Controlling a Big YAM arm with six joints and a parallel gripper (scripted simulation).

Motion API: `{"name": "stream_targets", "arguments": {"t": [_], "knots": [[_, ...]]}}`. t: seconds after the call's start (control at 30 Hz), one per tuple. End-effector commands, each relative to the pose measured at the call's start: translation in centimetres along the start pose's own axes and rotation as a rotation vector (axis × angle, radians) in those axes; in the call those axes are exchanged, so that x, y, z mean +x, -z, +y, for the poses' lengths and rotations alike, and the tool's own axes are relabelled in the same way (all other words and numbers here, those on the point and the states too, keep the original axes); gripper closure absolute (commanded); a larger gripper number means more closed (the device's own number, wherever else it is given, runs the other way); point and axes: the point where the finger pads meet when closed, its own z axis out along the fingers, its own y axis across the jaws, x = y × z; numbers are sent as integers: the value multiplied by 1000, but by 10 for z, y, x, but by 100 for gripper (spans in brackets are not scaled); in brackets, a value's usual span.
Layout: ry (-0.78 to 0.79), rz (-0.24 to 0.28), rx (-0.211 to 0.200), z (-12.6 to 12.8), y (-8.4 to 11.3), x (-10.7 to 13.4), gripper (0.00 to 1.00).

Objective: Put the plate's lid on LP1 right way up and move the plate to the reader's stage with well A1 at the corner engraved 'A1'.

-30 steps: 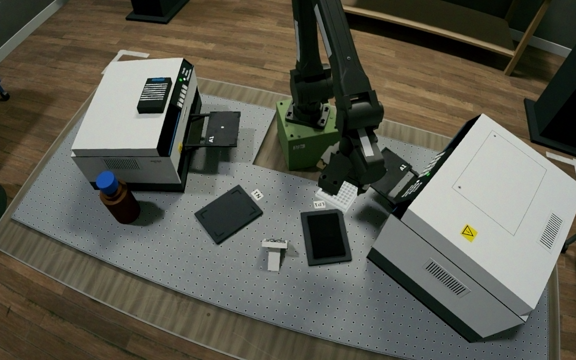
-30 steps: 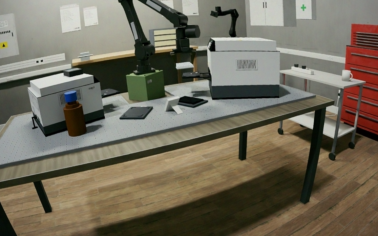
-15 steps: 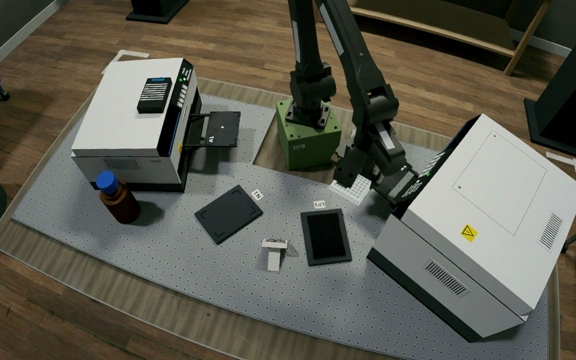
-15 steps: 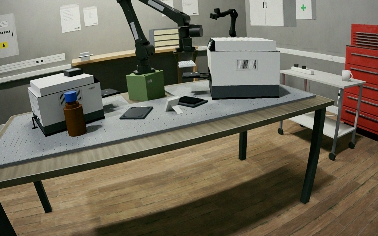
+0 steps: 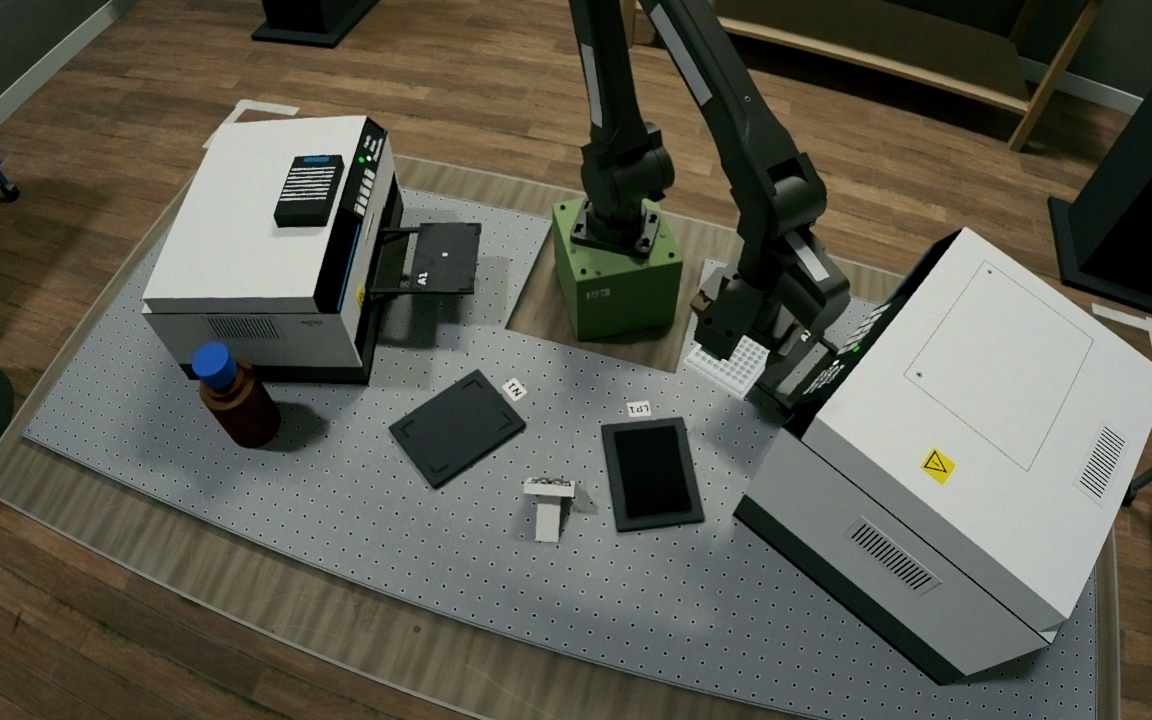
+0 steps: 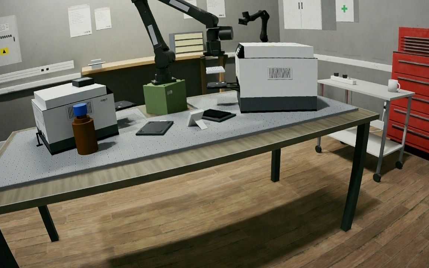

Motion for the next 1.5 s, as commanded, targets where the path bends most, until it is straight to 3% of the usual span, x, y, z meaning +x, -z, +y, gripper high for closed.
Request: {"name": "stream_targets", "arguments": {"t": [0.0, 0.2, 0.47, 0.63, 1.1, 1.3, 1.47], "knots": [[-54, -32, -66, 26, 29, -2, 14], [-22, -22, -85, 35, 34, 13, 14], [-74, -21, -61, 36, 31, 36, 14], [-77, -21, -71, 40, 34, 41, 14], [-122, -12, -80, 44, 43, 85, 14], [-101, 0, -67, 46, 41, 97, 14], [-101, -7, -65, 37, 35, 89, 14]]}}
